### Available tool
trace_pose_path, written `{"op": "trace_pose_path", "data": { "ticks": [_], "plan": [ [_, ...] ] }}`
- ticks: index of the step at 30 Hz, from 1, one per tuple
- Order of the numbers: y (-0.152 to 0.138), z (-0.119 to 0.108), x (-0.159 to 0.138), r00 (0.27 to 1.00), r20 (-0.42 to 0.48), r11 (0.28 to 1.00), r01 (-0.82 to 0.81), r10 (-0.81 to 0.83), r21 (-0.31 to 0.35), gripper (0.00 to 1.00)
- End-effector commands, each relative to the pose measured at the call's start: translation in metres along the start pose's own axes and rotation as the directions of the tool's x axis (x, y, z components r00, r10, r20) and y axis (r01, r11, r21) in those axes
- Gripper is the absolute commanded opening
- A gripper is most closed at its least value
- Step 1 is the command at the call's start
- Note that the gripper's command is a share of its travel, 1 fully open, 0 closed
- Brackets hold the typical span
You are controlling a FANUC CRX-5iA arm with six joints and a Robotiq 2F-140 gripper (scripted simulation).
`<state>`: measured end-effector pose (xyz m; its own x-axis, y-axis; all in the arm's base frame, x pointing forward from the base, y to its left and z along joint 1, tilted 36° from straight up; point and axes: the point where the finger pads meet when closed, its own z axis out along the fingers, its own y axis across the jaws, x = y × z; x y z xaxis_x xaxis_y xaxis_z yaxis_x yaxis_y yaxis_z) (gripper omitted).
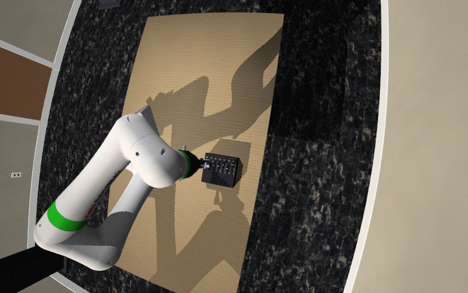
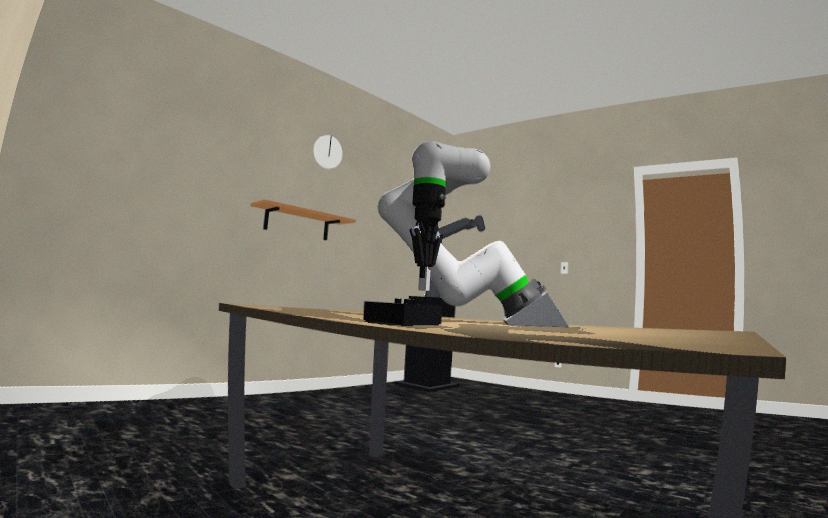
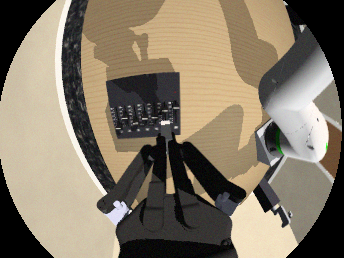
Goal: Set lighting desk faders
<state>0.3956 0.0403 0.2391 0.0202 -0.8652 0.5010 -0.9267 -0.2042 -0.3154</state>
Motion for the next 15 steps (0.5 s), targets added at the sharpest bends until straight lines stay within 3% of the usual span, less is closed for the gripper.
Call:
{"op": "trace_pose_path", "data": {
  "ticks": [1, 15],
  "plan": [
    [-0.0001, 0.0005, -0.0001, 1.0, 0.0, 1.0, 0.0, 0.0, 0.0, 0.0],
    [0.0002, 0.0085, 0.0001, 1.0, 0.0, 1.0, 0.0, 0.0, 0.0, 0.0]
  ]
}}
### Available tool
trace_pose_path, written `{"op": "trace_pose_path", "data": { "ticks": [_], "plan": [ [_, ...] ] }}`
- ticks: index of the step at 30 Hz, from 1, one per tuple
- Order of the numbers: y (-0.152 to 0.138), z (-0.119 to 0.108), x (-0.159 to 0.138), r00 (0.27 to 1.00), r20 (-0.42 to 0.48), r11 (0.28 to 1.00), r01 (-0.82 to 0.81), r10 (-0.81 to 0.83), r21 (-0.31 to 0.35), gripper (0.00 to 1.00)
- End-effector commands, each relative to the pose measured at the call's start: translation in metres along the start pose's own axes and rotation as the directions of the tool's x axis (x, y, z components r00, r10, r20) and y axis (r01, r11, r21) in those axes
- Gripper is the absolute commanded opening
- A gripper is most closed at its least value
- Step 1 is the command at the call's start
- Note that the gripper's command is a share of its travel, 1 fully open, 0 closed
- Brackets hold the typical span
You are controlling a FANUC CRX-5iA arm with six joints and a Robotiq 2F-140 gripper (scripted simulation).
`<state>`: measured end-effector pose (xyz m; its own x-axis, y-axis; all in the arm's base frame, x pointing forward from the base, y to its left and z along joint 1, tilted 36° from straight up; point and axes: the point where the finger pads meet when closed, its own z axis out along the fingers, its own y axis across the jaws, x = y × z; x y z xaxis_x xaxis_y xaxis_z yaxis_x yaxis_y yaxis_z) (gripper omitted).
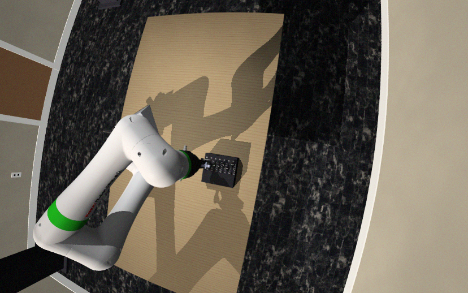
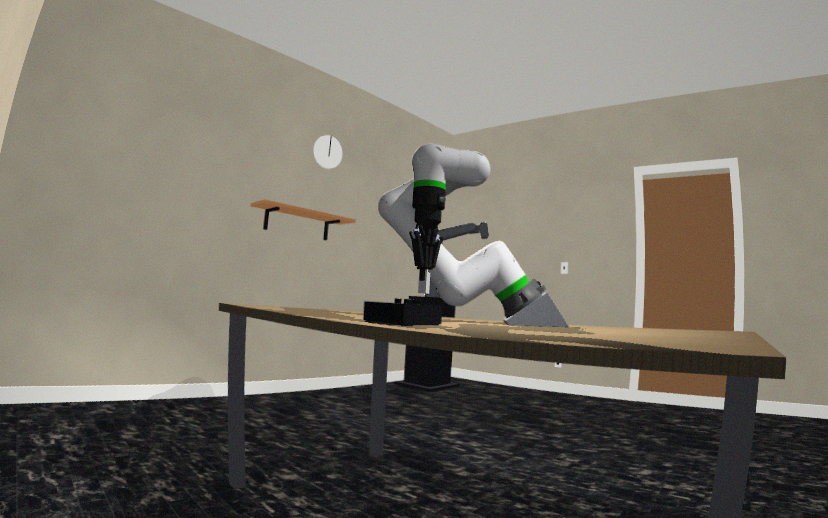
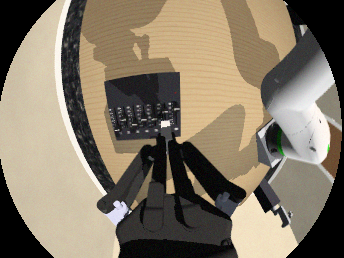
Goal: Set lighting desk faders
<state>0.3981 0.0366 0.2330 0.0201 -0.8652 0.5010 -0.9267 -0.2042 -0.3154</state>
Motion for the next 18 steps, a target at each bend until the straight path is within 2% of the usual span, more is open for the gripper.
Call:
{"op": "trace_pose_path", "data": {
  "ticks": [1, 18],
  "plan": [
    [0.0, 0.0018, -0.0001, 1.0, 0.0, 1.0, 0.0, 0.0, 0.0, 0.0],
    [0.0003, 0.0109, 0.0002, 1.0, 0.0, 1.0, 0.0, 0.0, 0.0, 0.0]
  ]
}}
